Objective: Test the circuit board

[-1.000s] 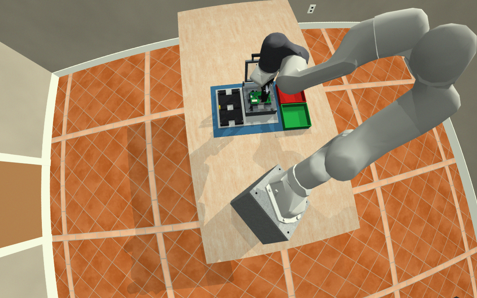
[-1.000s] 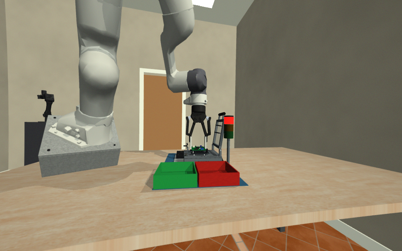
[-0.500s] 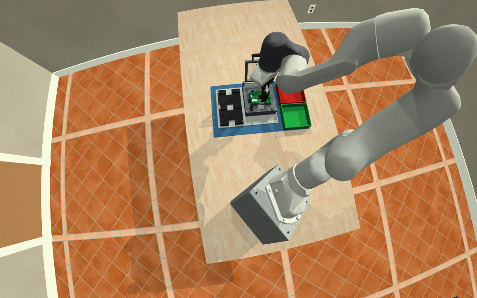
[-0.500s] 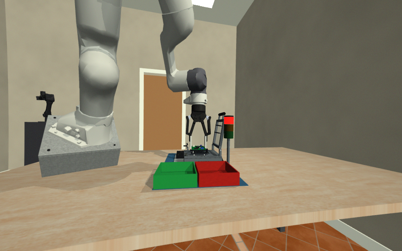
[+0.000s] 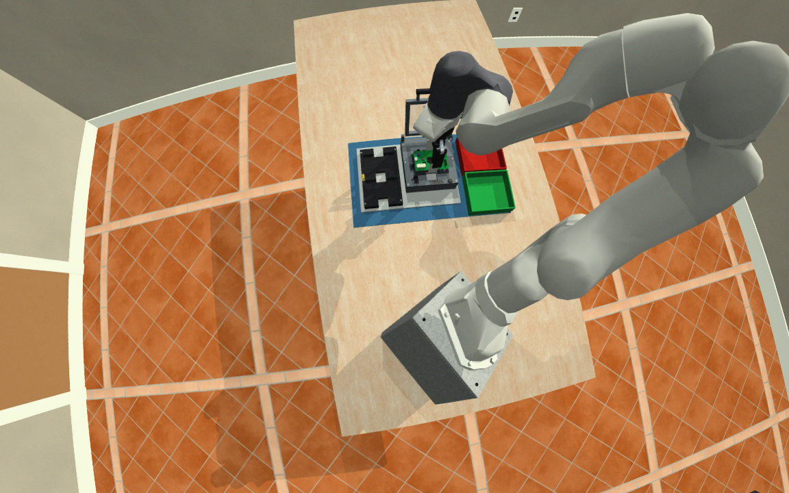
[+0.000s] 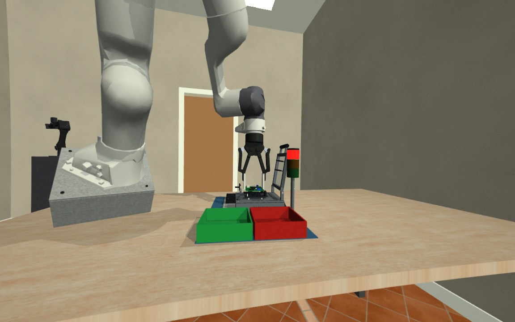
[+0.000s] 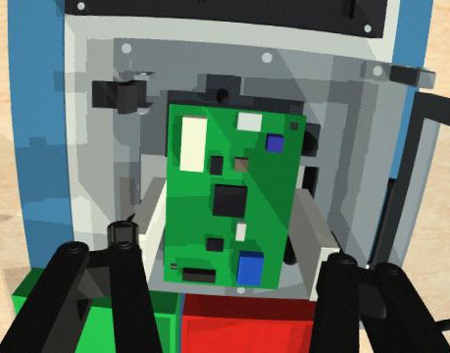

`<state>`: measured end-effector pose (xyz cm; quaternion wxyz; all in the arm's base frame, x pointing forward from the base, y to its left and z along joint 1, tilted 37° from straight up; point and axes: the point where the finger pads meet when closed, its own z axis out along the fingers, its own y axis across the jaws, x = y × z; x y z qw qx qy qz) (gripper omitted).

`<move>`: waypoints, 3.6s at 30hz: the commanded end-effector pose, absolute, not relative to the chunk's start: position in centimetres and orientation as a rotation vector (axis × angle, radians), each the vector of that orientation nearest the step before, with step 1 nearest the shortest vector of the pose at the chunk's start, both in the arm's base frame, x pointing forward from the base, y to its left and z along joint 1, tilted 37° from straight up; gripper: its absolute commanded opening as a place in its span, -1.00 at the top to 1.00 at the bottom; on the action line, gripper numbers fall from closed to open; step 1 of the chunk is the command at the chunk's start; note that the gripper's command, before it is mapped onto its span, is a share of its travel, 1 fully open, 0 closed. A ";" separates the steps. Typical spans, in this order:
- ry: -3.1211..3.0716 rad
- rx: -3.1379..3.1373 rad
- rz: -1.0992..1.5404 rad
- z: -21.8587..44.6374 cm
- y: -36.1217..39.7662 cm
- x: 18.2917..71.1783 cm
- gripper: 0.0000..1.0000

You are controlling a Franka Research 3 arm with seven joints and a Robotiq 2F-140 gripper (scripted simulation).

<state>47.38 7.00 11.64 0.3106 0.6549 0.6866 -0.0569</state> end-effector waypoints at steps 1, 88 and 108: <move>1.820 1.723 -0.157 11.6 7.1 47.2 0.09; 1.820 1.723 -0.157 21.5 1.0 47.3 0.09; 1.820 1.723 -0.157 24.6 -7.9 49.9 0.09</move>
